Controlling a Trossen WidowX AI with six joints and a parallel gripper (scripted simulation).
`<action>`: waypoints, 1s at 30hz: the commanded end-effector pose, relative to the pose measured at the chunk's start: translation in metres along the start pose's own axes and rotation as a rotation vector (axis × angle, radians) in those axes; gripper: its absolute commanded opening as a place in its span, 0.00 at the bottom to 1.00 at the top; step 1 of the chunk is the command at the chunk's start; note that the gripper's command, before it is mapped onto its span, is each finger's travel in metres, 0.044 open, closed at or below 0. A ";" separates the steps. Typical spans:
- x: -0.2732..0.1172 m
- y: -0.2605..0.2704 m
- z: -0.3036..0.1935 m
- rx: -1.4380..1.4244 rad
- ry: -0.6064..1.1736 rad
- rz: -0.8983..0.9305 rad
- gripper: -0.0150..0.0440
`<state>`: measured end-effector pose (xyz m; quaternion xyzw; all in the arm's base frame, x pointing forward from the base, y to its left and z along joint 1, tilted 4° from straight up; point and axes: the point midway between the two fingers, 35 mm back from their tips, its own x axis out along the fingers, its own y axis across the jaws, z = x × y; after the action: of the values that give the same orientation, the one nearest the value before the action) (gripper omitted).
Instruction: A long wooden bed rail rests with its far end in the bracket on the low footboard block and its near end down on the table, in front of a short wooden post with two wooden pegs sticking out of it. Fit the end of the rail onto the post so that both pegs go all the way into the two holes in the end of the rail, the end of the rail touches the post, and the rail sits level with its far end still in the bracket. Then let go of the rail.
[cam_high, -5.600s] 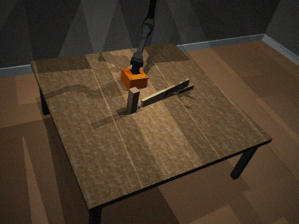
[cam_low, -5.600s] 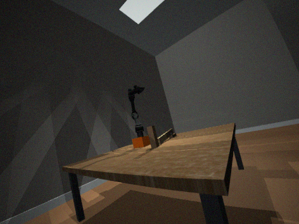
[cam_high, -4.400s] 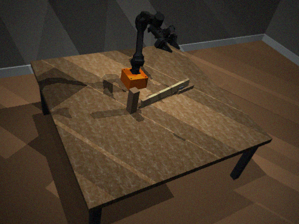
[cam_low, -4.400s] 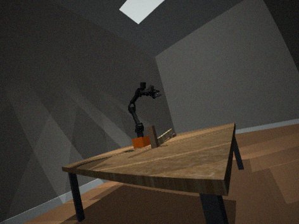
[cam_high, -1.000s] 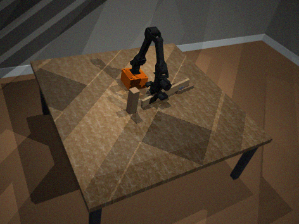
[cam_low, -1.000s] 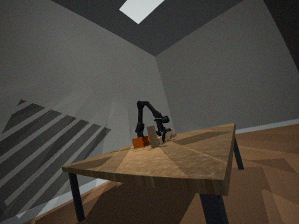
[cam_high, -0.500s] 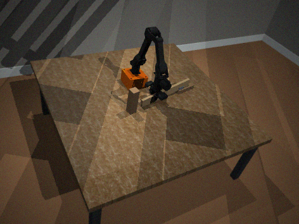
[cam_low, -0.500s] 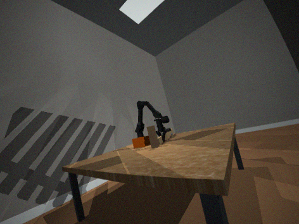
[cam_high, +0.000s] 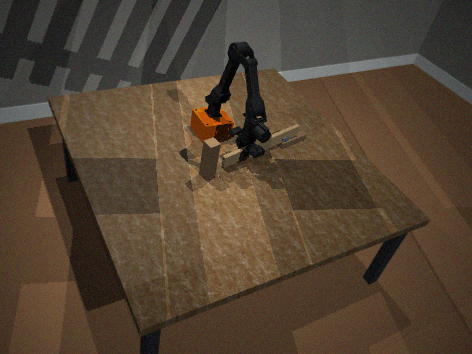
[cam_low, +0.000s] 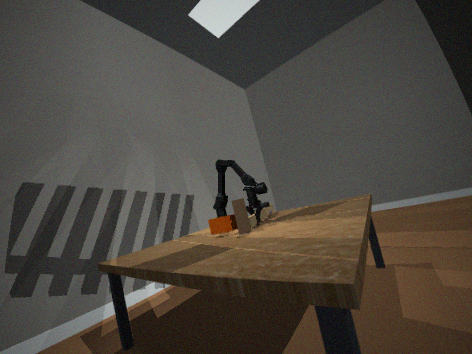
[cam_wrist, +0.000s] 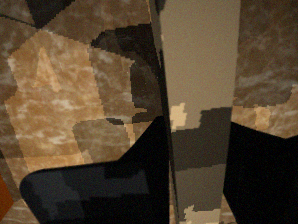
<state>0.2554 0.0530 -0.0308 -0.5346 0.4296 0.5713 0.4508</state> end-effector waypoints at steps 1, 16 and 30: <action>-0.007 -0.006 0.001 -0.005 -0.005 -0.019 0.25; -0.014 -0.009 0.001 -0.005 -0.005 -0.019 0.25; -0.021 -0.010 0.001 -0.005 -0.004 -0.019 0.25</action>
<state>0.2587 0.0529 -0.0172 -0.5330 0.4321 0.5729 0.4483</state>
